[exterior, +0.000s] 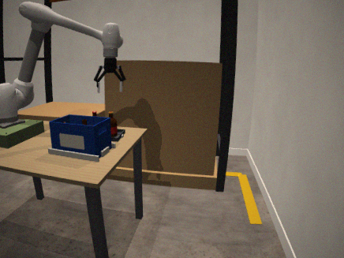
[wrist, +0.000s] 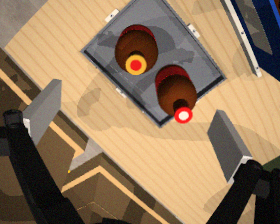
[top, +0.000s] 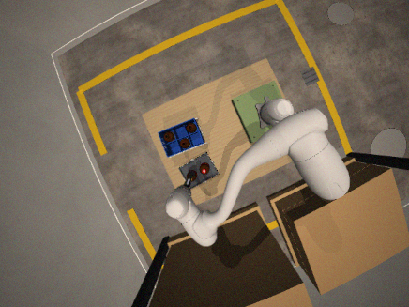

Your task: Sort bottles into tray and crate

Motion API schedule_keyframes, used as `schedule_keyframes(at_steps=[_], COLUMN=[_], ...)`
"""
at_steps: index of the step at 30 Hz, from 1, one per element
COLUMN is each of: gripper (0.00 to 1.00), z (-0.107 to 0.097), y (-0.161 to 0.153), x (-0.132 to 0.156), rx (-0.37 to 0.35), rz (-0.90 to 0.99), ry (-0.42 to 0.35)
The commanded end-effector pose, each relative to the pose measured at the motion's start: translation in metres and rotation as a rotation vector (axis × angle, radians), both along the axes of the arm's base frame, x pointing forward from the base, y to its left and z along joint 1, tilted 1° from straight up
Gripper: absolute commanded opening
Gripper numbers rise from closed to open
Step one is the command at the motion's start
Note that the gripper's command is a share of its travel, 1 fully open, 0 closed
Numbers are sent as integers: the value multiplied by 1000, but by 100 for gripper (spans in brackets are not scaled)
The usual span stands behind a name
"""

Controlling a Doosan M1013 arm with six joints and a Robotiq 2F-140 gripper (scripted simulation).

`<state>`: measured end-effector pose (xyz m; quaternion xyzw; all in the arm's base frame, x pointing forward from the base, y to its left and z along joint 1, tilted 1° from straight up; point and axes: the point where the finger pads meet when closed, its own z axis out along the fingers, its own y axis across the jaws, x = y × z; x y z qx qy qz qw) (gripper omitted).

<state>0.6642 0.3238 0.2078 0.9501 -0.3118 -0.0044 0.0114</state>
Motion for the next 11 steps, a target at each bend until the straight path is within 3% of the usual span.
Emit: schedule_keyframes(at_steps=[1, 11], gripper=[100, 100], z=[0, 0], y=[0, 0], x=[0, 0], rx=[0, 0], rz=[0, 0], ry=[0, 0])
